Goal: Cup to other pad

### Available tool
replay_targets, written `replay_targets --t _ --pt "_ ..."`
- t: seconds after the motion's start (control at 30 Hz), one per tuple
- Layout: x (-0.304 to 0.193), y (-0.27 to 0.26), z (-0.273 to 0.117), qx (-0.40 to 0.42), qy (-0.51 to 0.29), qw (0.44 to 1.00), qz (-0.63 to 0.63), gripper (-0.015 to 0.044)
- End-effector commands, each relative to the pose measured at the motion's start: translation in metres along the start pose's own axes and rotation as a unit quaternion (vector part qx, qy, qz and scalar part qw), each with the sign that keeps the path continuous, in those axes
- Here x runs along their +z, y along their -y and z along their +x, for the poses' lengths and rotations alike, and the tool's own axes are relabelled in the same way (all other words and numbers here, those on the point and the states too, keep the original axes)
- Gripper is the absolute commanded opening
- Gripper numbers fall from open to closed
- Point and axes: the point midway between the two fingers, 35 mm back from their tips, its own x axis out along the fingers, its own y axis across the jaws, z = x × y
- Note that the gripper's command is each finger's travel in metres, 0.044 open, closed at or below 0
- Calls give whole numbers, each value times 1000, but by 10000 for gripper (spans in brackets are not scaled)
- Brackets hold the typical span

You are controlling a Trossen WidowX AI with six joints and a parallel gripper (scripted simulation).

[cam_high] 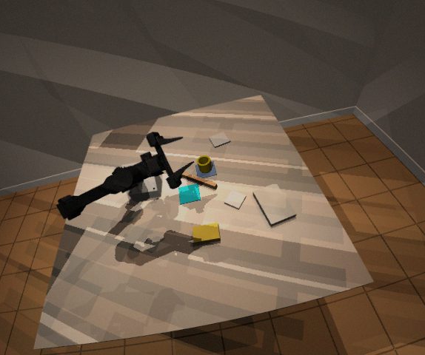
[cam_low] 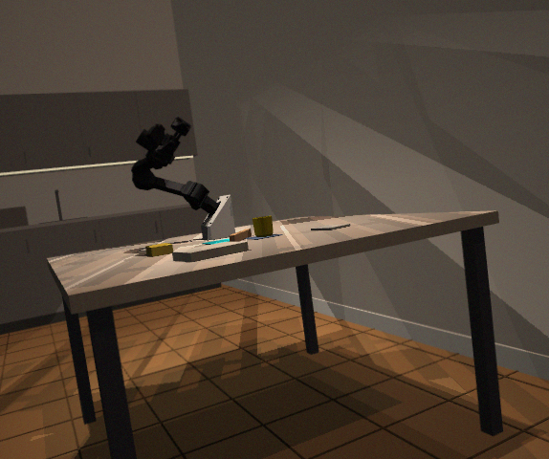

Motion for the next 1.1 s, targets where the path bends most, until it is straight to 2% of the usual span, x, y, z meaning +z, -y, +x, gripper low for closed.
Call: replay_targets --t 0.0,0.13,0.27,0.4,0.53,0.77,0.93,1.07 --pt "-2 0 2 -1 -5 1000 6 374" --pt "-46 3 29 -42 -111 987 111 269" --pt "-103 6 50 -120 -222 943 217 166" --pt "-160 9 59 -222 -305 878 293 166" --pt "-213 12 56 -339 -356 803 337 166" --pt "-288 19 34 -537 -365 680 340 166" --pt "-329 25 13 -655 -320 616 299 166" --pt "-356 25 -3 -720 -268 587 257 166"
